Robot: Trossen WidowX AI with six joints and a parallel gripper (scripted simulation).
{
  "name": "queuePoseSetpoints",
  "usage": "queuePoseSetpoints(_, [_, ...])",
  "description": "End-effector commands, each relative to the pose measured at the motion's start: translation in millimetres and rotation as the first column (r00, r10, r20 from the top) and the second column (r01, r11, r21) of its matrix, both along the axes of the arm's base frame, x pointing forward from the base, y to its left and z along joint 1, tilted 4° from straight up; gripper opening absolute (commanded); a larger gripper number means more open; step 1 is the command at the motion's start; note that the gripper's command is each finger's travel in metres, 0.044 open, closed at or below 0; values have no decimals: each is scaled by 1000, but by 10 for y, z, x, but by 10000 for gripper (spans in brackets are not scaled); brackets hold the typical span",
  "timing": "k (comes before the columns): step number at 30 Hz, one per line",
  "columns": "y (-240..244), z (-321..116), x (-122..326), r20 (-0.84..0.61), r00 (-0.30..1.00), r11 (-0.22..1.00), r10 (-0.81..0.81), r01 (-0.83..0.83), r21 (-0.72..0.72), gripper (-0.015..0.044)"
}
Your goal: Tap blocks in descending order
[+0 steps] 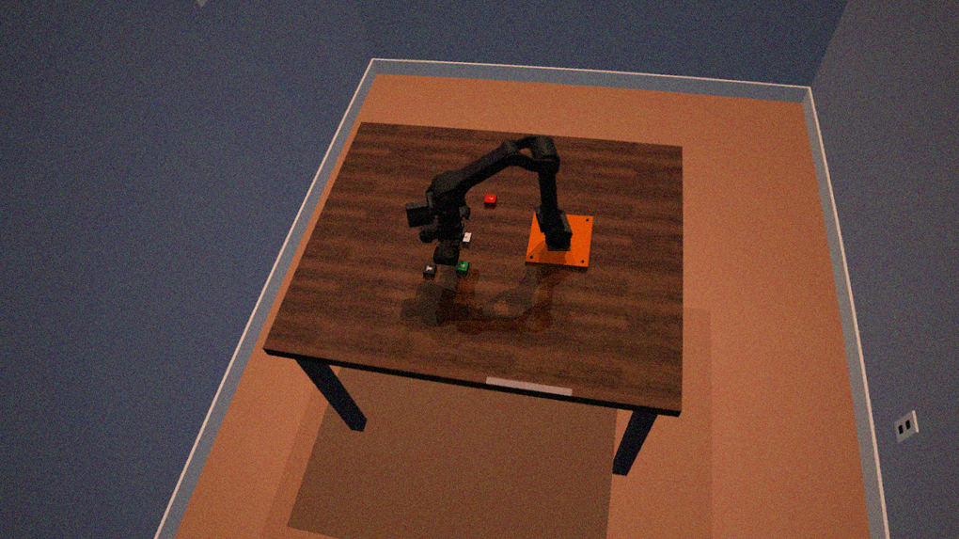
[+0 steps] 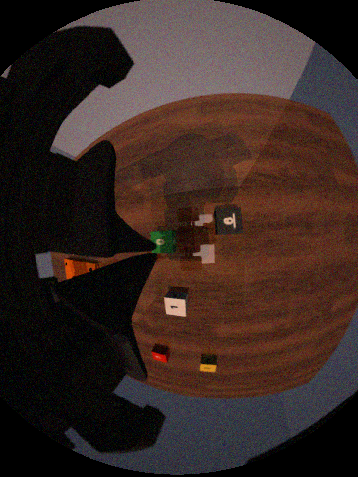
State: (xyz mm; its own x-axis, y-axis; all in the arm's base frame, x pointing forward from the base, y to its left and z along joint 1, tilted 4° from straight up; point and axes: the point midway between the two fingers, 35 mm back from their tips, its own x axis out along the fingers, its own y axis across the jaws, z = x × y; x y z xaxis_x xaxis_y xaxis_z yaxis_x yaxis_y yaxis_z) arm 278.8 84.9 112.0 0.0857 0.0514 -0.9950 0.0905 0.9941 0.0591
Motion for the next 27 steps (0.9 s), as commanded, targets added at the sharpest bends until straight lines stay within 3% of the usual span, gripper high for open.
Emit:
queuePoseSetpoints(1, [1,-275,-19,-11,1000,1000,-5,5,-8,20])
queuePoseSetpoints(27, [14,-575,2,-11,1000,1000,-5,5,-8,20])
